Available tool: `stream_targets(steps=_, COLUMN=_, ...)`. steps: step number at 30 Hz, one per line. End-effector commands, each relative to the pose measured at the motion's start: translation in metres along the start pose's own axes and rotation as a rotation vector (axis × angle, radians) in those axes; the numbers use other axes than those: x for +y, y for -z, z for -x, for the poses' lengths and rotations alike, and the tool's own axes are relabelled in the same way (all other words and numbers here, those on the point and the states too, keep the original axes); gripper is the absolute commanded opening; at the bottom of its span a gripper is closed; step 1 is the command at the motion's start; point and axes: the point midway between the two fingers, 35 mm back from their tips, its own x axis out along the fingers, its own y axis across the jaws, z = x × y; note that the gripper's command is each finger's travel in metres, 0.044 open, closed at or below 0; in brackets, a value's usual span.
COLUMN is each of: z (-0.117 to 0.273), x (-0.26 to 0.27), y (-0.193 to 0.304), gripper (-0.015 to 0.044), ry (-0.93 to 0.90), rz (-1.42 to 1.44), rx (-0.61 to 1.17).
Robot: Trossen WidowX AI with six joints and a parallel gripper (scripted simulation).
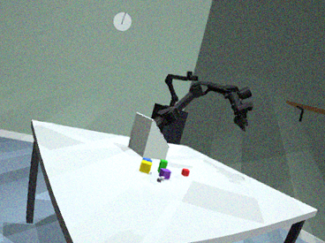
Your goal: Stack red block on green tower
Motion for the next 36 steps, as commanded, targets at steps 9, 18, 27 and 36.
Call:
stream_targets(steps=9, z=-0.061, x=-0.026, y=0.180, gripper=0.0440, ry=-0.044, rz=-0.609, rx=0.426)
stream_targets(steps=18, z=-0.060, x=-0.002, y=0.302, gripper=0.0440, ry=-0.011, rz=-1.080, rx=0.751)
stream_targets(steps=27, z=-0.061, x=-0.002, y=0.313, gripper=0.0440, ry=-0.006, rz=-1.113, rx=0.775)
stream_targets(steps=36, z=-0.093, x=0.014, y=0.338, gripper=0.0440, ry=-0.008, rz=-1.114, rx=0.774)
